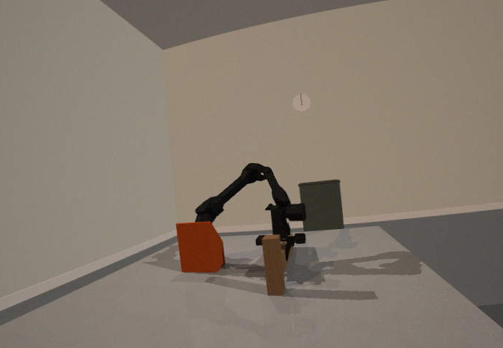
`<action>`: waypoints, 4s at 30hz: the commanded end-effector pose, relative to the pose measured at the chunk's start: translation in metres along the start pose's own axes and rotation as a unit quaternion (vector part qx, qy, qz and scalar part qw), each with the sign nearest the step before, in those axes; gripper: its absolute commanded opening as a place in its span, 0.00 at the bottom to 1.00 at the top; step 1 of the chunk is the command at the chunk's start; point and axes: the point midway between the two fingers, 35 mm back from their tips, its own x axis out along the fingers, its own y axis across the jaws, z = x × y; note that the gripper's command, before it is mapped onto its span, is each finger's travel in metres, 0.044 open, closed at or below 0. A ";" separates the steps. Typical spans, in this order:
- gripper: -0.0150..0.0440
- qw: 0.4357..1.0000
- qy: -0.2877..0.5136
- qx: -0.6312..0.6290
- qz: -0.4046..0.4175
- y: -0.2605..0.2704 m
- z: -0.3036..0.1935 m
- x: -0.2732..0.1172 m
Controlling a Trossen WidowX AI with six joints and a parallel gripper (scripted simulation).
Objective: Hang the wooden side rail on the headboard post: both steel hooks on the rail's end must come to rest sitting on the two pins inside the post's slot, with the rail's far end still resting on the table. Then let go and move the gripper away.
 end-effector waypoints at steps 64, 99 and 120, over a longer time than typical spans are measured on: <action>0.25 1.000 0.001 0.002 -0.005 -0.002 -0.010 -0.004; 0.25 1.000 0.001 0.002 -0.005 -0.001 -0.014 -0.003; 0.25 1.000 0.001 0.002 -0.005 -0.002 -0.017 -0.004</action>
